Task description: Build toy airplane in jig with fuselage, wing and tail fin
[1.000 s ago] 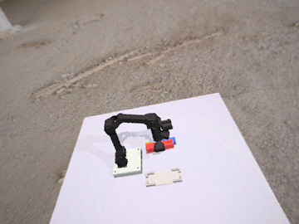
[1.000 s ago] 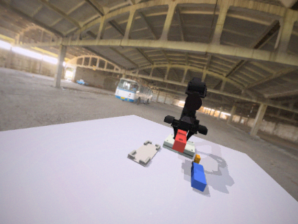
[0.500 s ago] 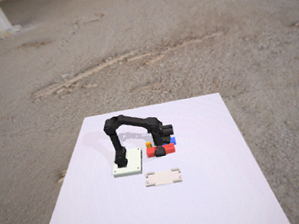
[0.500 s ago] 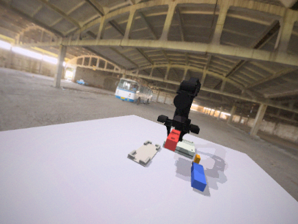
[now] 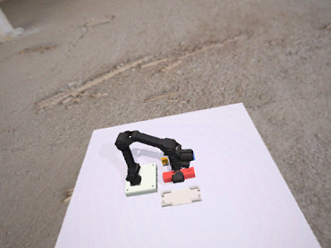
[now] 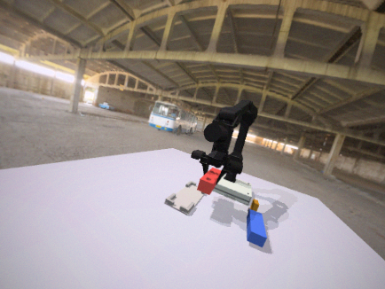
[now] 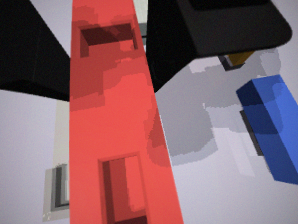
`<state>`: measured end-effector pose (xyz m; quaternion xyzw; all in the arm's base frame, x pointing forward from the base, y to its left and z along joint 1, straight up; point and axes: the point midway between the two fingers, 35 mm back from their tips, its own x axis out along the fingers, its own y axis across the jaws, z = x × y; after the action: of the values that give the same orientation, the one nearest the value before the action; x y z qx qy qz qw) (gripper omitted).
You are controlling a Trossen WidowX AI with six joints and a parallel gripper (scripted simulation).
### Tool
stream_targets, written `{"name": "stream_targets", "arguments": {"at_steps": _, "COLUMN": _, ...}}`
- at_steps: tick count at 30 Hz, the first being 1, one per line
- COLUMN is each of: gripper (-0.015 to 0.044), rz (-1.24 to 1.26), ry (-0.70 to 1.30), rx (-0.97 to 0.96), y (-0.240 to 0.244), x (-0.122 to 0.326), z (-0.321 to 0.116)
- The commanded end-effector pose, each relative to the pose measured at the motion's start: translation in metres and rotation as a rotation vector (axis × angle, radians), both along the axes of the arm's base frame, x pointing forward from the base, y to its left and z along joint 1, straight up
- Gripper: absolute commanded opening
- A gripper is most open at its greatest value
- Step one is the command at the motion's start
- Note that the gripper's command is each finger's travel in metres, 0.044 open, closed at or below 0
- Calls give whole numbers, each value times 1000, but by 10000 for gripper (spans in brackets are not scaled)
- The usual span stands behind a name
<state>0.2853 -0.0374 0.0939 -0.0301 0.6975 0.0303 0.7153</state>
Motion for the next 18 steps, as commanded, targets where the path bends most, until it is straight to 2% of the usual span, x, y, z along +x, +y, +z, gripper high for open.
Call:
{"name": "stream_targets", "arguments": {"at_steps": 1, "gripper": 0, "rz": -4, "ry": 3, "rx": -4, "y": -14, "x": -1, "z": -7}}
{"name": "stream_targets", "arguments": {"at_steps": 18, "gripper": 0, "rz": -27, "ry": 4, "rx": -7, "y": -63, "x": -14, "z": -31}}
